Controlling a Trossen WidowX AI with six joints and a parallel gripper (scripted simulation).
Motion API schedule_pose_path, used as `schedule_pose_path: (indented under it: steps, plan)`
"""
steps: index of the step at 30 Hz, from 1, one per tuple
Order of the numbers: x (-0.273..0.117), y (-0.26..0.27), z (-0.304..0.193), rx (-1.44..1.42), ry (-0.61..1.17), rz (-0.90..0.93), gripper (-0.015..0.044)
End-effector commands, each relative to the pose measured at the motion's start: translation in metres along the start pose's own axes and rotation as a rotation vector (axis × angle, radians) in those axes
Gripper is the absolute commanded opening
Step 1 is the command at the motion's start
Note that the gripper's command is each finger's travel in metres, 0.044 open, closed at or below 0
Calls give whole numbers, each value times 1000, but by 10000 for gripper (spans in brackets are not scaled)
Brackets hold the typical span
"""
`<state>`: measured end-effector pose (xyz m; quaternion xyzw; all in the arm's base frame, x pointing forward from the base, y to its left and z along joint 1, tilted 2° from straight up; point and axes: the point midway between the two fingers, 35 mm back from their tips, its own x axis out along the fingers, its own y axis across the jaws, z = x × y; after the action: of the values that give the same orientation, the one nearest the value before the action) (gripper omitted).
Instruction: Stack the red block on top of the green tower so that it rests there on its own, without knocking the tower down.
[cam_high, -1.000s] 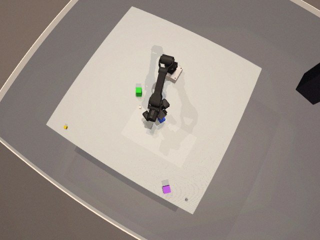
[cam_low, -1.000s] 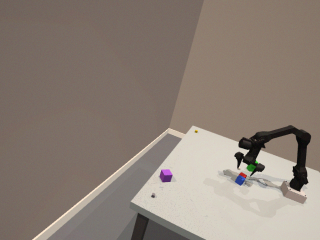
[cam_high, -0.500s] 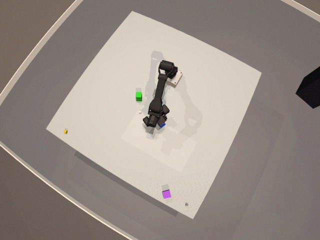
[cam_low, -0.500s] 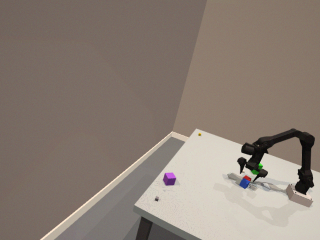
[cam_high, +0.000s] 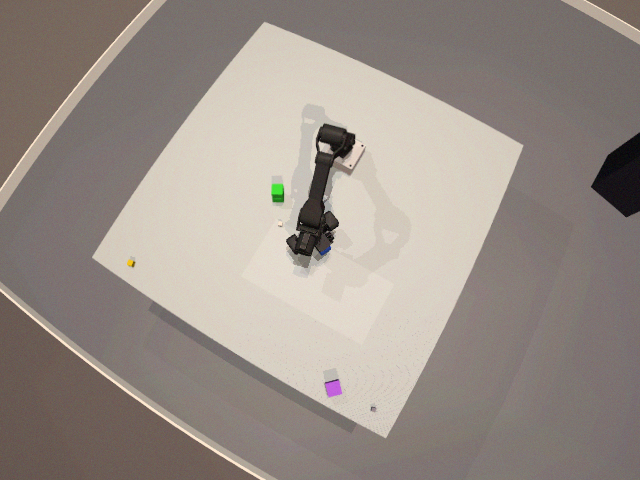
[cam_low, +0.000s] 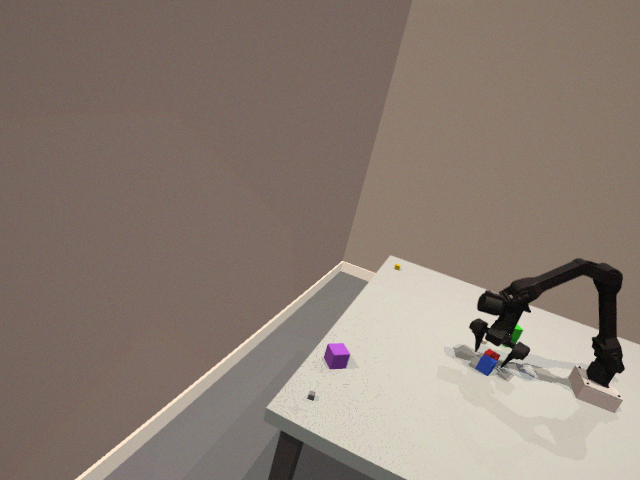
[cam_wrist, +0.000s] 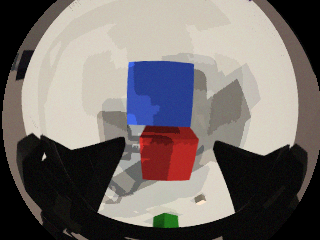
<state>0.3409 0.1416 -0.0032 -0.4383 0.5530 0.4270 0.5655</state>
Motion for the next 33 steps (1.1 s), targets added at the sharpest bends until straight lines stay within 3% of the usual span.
schedule_pose_path:
  steps: [1,19,29,33]
  plan:
    - [8,3,-3,-6,15,12,440]
    - [5,3,-3,-6,15,12,440]
    - [5,3,-3,-6,15,12,177]
    - [5,3,-3,-6,15,12,151]
